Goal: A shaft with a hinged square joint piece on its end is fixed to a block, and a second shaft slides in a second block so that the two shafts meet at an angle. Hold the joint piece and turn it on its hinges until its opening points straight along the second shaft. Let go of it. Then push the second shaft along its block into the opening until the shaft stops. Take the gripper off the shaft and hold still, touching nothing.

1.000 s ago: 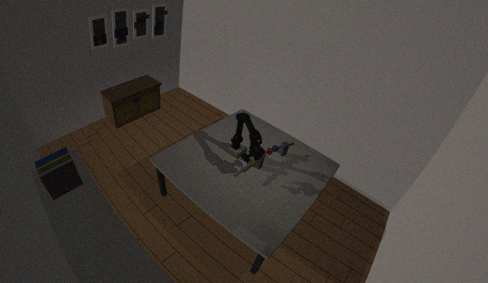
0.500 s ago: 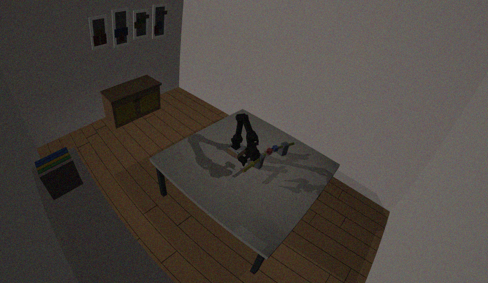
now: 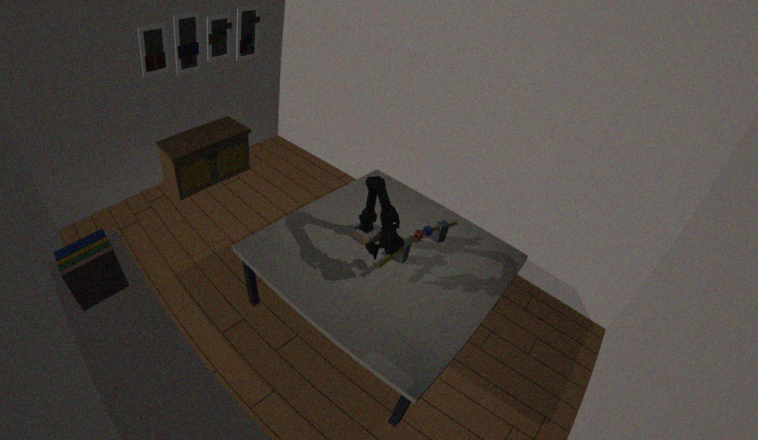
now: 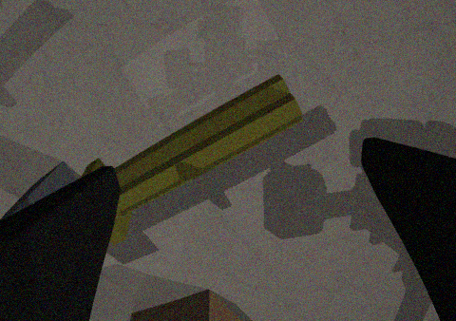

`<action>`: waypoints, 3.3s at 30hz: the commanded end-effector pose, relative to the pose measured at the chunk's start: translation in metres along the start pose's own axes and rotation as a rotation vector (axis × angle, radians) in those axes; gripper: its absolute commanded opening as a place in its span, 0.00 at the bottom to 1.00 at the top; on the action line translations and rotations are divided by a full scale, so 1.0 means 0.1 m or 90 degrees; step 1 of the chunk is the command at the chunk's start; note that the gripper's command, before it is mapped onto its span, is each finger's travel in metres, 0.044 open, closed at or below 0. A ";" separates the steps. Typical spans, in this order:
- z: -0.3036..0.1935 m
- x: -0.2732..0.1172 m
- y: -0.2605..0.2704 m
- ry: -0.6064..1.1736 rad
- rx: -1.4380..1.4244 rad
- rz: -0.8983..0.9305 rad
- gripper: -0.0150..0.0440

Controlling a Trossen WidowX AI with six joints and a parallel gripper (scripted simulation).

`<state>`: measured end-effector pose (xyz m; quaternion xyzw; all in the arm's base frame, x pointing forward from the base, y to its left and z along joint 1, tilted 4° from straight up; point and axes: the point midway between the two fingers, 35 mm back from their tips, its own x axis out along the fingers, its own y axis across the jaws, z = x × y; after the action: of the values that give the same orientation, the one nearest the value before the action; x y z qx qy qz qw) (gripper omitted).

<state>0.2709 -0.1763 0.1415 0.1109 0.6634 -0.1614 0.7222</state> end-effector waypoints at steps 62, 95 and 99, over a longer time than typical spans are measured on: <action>-0.04 0.81 0.00 -0.039 0.732 0.061 0.87; -0.04 0.81 0.00 -0.040 0.730 0.061 0.37; -0.04 0.81 0.00 -0.040 0.731 0.061 0.37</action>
<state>0.2725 -0.1820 0.0608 0.5098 0.4420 -0.4660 0.5724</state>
